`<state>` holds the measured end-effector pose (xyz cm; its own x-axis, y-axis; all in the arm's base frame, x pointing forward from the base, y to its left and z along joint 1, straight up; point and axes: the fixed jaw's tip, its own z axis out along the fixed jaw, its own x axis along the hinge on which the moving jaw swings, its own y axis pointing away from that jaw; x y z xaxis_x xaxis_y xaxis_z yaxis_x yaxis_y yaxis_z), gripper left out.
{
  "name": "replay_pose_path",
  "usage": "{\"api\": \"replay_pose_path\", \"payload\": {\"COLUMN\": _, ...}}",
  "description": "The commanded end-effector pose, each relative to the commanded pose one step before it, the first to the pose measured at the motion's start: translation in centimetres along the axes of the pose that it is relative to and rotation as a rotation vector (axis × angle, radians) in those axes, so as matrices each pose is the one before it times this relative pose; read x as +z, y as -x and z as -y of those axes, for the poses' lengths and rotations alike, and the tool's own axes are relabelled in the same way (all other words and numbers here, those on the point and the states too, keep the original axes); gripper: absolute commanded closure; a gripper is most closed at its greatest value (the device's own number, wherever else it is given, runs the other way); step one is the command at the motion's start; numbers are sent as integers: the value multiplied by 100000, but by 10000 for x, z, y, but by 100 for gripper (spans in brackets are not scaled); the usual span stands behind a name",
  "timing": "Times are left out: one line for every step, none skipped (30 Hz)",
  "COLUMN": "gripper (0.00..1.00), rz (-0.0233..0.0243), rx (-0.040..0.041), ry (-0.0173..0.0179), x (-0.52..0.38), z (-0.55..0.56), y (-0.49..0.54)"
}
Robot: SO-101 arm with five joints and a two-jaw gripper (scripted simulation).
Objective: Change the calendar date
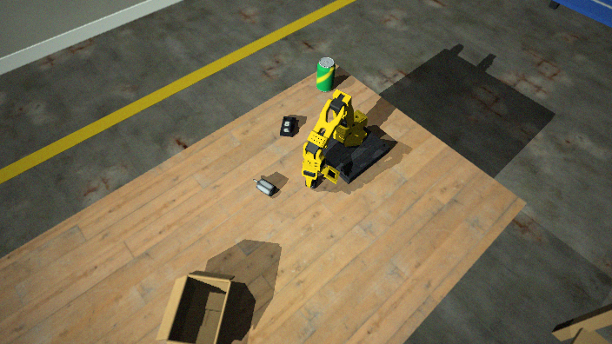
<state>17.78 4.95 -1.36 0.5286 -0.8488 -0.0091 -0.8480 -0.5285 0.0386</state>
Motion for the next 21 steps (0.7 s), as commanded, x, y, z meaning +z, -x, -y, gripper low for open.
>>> {"api": "replay_pose_path", "payload": {"gripper": 100, "rz": -199, "rx": 259, "ry": -1335, "x": -11470, "z": 2496, "y": -706}}
{"api": "replay_pose_path", "payload": {"gripper": 100, "rz": 0, "rx": 0, "ry": 0, "x": -2928, "z": -54, "y": -84}}
{"api": "replay_pose_path", "payload": {"gripper": 100, "rz": 0, "rx": 0, "ry": 0, "x": -3047, "z": -117, "y": -71}}
{"api": "replay_pose_path", "payload": {"gripper": 100, "rz": 3, "rx": 0, "ry": 0, "x": -3111, "z": -172, "y": -53}}
{"api": "replay_pose_path", "payload": {"gripper": 100, "rz": 0, "rx": 0, "ry": 0, "x": 0, "z": 0, "y": 0}}
{"api": "replay_pose_path", "payload": {"gripper": 100, "rz": 0, "rx": 0, "ry": 0, "x": 0, "z": 0, "y": 0}}
{"api": "replay_pose_path", "payload": {"gripper": 100, "rz": -1, "rx": 0, "ry": -1, "x": -3122, "z": -230, "y": -42}}
{"api": "replay_pose_path", "payload": {"gripper": 100, "rz": 3, "rx": 0, "ry": 0, "x": -3065, "z": -286, "y": -26}}
{"api": "replay_pose_path", "payload": {"gripper": 100, "rz": 0, "rx": 0, "ry": 0, "x": -2964, "z": -324, "y": -8}}
{"api": "replay_pose_path", "payload": {"gripper": 100, "rz": 3, "rx": 0, "ry": 0, "x": -2808, "z": -356, "y": 11}}
{"api": "replay_pose_path", "payload": {"gripper": 100, "rz": 0, "rx": 0, "ry": 0, "x": -2605, "z": -378, "y": 18}}
{"api": "replay_pose_path", "payload": {"gripper": 100, "rz": 0, "rx": 0, "ry": 0, "x": -2352, "z": -370, "y": 25}}
{"api": "replay_pose_path", "payload": {"gripper": 100, "rz": 3, "rx": 0, "ry": 0, "x": -2076, "z": -356, "y": 32}}
{"api": "replay_pose_path", "payload": {"gripper": 100, "rz": 0, "rx": 0, "ry": 0, "x": -1770, "z": -325, "y": 33}}
{"api": "replay_pose_path", "payload": {"gripper": 100, "rz": 0, "rx": 0, "ry": 0, "x": -1451, "z": -277, "y": 29}}
{"api": "replay_pose_path", "payload": {"gripper": 100, "rz": 0, "rx": 0, "ry": -3, "x": -1132, "z": -228, "y": 31}}
{"api": "replay_pose_path", "payload": {"gripper": 100, "rz": 0, "rx": 0, "ry": 0, "x": -819, "z": -173, "y": 20}}
{"api": "replay_pose_path", "payload": {"gripper": 100, "rz": 0, "rx": 0, "ry": 0, "x": -536, "z": -111, "y": 15}}
{"api": "replay_pose_path", "payload": {"gripper": 100, "rz": 0, "rx": 0, "ry": 0, "x": -295, "z": -61, "y": 5}}
{"api": "replay_pose_path", "payload": {"gripper": 100, "rz": 0, "rx": 0, "ry": 0, "x": -114, "z": -28, "y": 5}}
{"api": "replay_pose_path", "payload": {"gripper": 100, "rz": 0, "rx": 0, "ry": 0, "x": -18, "z": 0, "y": 0}}
